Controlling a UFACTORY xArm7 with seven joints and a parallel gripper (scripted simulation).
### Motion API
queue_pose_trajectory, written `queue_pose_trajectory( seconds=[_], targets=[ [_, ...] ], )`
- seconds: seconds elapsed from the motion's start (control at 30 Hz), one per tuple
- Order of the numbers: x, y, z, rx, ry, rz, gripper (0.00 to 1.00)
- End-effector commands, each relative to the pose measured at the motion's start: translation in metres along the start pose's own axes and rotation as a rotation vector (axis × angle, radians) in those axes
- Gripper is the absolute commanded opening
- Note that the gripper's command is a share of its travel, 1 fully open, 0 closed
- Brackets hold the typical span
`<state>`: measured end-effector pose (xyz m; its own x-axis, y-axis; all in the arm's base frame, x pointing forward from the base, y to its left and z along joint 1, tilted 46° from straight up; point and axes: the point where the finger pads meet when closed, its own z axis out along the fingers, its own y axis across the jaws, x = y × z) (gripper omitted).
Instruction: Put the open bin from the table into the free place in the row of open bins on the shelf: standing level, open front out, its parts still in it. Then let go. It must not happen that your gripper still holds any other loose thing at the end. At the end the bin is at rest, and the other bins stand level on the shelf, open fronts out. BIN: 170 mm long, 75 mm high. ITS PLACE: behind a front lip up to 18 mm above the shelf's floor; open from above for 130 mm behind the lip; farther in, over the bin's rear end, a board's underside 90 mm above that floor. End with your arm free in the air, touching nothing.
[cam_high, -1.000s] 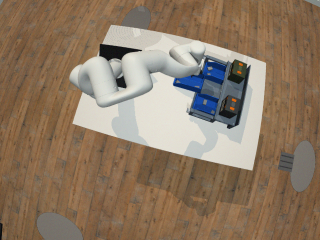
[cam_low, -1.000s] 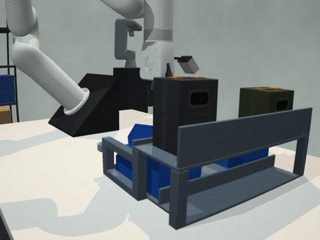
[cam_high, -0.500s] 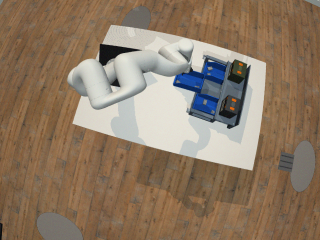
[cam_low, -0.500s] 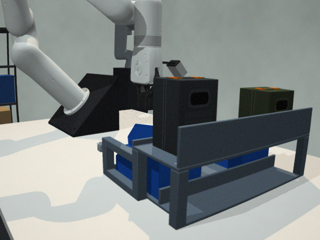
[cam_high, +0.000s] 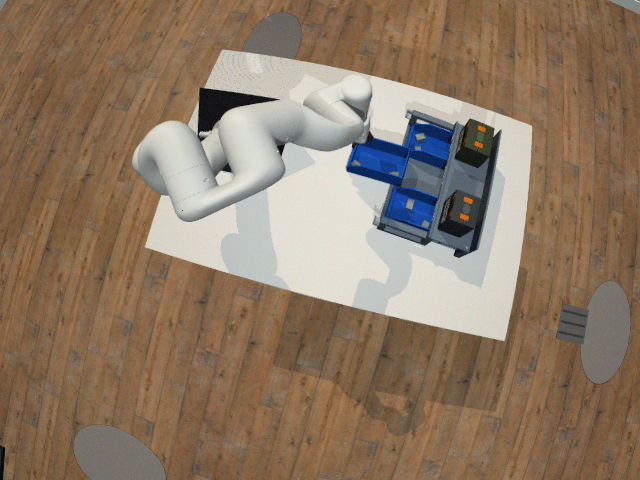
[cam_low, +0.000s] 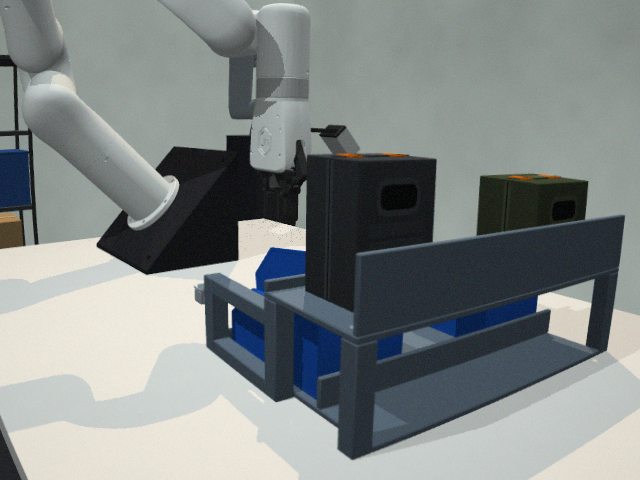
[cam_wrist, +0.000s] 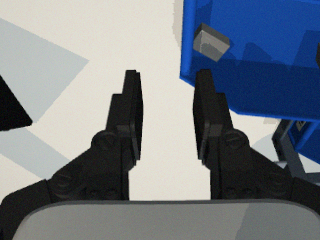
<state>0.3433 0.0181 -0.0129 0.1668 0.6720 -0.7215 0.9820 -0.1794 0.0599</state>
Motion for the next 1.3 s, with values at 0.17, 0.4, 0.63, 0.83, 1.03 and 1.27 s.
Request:
queue_pose_trajectory(
  seconds=[0.17, 0.4, 0.63, 0.83, 1.03, 1.27],
  targets=[
    [0.001, -0.002, -0.002, -0.006, 0.006, 0.003, 0.33],
    [0.001, 0.008, -0.004, -0.006, 0.006, 0.003, 0.33],
    [0.001, 0.008, -0.004, -0.006, 0.006, 0.003, 0.33],
    [0.001, 0.010, -0.004, -0.006, 0.006, 0.003, 0.33],
    [0.001, 0.013, -0.005, -0.006, 0.006, 0.003, 0.33],
    [0.001, 0.013, -0.005, -0.006, 0.006, 0.003, 0.33]
  ],
)
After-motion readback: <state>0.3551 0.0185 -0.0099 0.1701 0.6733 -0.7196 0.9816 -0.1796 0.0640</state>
